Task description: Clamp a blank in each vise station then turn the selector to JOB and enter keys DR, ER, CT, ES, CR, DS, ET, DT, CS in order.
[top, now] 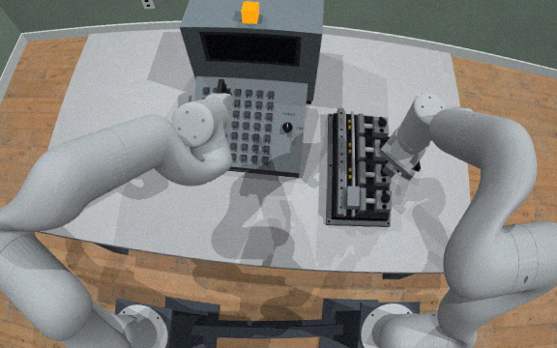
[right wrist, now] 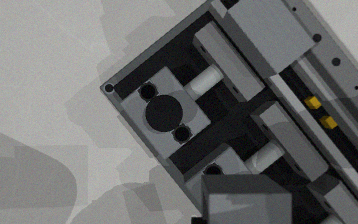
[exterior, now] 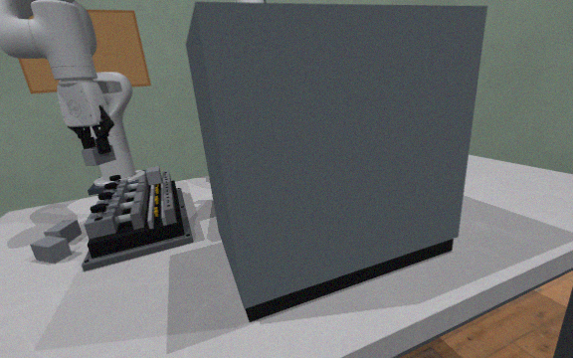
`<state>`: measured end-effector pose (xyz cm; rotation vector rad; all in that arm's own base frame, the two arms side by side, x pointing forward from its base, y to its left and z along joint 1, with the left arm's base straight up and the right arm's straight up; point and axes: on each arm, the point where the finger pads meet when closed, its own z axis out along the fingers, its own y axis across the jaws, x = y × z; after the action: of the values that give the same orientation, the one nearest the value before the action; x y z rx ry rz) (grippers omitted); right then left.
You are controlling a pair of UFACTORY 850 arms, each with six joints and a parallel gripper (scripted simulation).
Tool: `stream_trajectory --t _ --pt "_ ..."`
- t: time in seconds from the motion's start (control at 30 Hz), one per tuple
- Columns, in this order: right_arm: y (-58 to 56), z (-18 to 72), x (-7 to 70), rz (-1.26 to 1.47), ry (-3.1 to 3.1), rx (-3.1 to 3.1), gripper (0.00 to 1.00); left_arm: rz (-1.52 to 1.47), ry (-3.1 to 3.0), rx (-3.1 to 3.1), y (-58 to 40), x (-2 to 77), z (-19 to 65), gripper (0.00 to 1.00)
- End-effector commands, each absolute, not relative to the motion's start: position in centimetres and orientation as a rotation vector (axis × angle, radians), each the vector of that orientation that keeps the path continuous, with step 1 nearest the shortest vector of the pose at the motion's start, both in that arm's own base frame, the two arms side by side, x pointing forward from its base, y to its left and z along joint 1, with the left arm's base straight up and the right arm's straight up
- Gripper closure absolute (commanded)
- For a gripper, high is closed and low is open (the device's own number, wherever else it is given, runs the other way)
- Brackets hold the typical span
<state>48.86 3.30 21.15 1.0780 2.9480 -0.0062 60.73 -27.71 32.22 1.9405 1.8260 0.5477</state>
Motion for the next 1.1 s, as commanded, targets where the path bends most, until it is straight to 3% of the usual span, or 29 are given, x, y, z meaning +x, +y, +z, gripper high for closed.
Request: stream_trajectory --t 0.0,1.07 --pt "5.2 21.2 49.4 0.001 3.01 0.892 1.0 0.548 1.825 1.939 -27.7 60.8 32.3 0.0" --pt "13.6 21.2 50.2 0.0 3.138 0.103 1.0 0.548 1.825 1.939 -27.7 60.8 32.3 0.0"
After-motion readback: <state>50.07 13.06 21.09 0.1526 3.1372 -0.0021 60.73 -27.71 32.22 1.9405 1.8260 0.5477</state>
